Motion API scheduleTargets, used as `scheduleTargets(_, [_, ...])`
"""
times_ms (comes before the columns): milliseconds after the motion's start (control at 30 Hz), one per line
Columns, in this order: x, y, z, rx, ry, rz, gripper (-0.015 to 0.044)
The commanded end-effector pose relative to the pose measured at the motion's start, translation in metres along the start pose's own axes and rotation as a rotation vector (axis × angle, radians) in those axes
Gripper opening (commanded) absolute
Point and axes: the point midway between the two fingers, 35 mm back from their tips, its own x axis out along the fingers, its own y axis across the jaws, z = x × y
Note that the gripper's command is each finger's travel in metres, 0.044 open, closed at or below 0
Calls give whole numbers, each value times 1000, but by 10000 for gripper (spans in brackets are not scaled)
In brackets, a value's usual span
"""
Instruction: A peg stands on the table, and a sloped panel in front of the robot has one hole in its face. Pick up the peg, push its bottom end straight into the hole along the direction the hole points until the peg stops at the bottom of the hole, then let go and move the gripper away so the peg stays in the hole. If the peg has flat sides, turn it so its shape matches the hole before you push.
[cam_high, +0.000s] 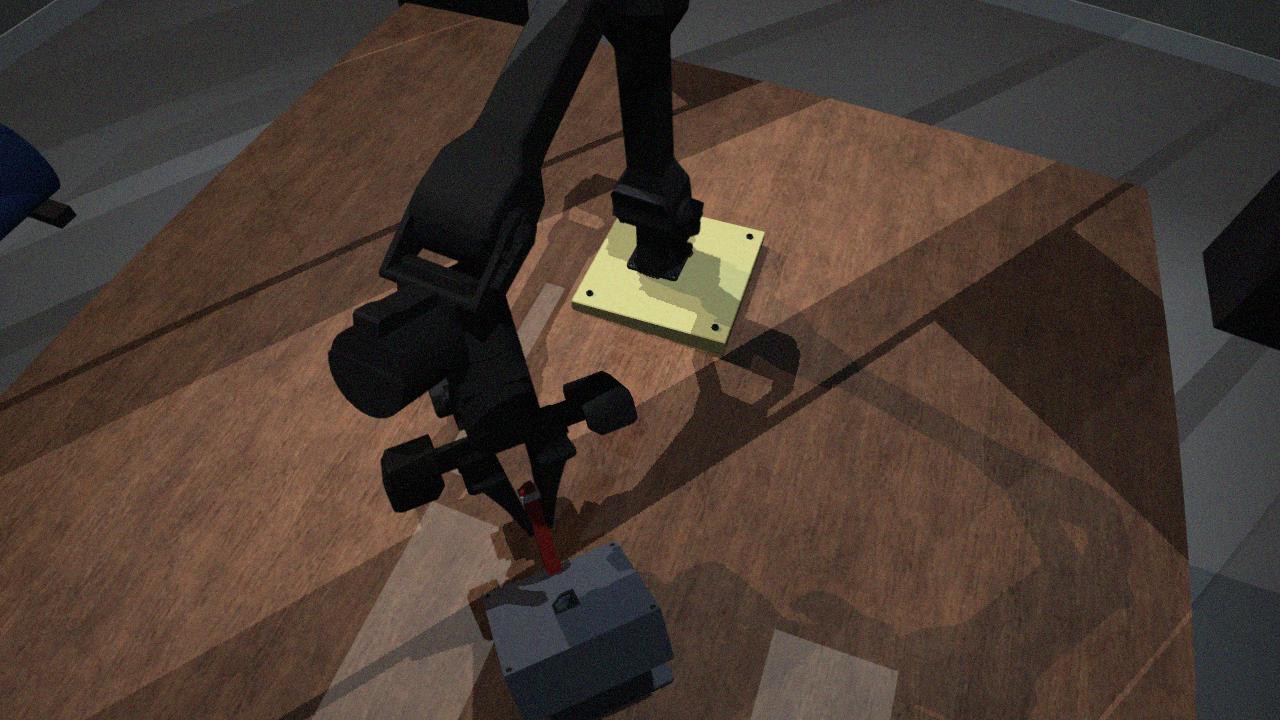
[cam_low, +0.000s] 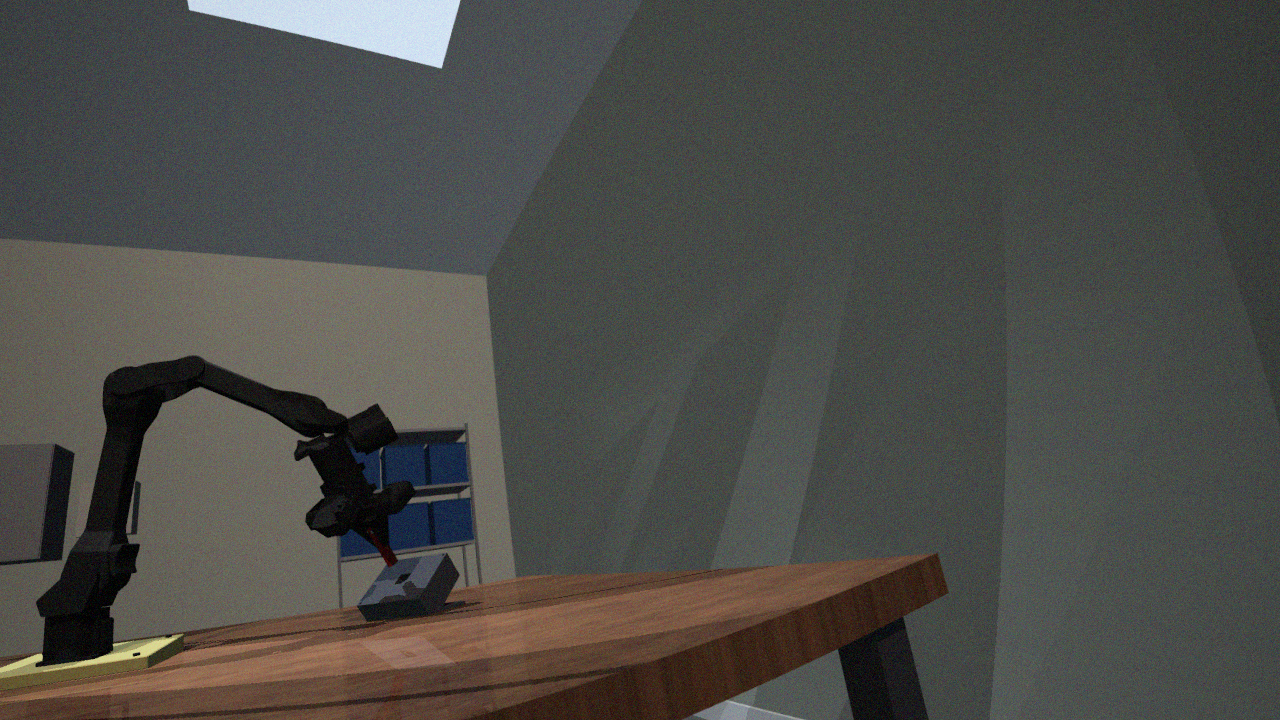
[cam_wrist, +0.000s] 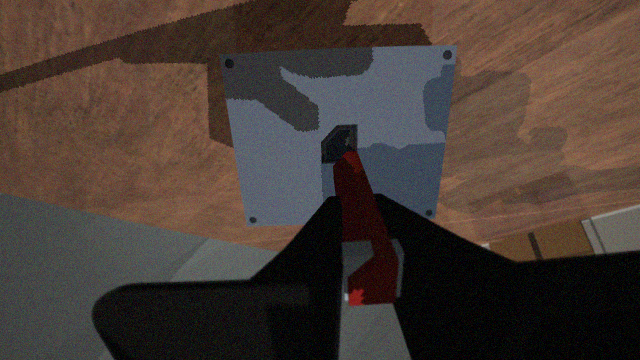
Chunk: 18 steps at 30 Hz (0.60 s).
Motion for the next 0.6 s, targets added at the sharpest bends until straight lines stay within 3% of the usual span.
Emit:
scheduleTargets(0, [4,0,0,21,9,-1,0])
scheduleTargets(567, [24,1,0,23,12,-2,0])
